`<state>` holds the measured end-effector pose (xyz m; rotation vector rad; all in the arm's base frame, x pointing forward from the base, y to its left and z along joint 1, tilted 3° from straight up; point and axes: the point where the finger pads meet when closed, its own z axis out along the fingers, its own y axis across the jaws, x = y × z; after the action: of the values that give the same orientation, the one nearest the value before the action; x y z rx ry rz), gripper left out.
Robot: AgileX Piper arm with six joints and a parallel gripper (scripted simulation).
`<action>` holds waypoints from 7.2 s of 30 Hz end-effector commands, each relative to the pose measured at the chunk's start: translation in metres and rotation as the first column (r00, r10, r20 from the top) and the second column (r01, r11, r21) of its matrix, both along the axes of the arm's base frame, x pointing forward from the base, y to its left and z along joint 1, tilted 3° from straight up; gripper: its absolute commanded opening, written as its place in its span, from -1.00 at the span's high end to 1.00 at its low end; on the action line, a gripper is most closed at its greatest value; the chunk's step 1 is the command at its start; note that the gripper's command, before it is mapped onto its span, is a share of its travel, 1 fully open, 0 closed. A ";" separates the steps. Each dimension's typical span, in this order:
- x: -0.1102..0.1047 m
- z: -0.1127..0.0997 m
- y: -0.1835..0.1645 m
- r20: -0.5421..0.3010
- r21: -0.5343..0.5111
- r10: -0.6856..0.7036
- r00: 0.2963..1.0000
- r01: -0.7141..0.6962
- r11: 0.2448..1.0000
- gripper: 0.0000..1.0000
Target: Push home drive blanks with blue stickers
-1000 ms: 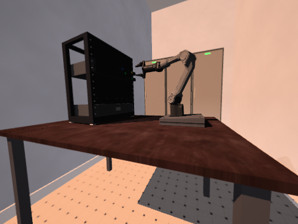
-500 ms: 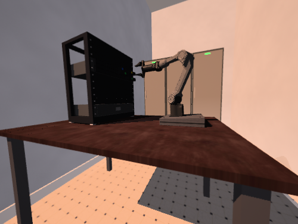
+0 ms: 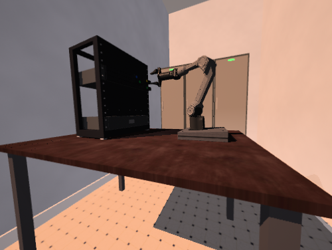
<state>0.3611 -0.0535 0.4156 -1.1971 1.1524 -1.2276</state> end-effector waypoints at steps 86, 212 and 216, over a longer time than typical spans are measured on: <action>-0.092 -0.004 -0.001 0.001 0.000 0.000 1.000 0.000 1.000 1.00; -0.036 0.033 0.002 0.252 0.508 -0.147 0.956 -0.260 -0.821 1.00; -0.034 0.029 0.007 0.236 0.468 -0.136 0.962 -0.235 -0.852 1.00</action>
<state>0.3264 -0.0479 0.4454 0.8041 1.1395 0.7264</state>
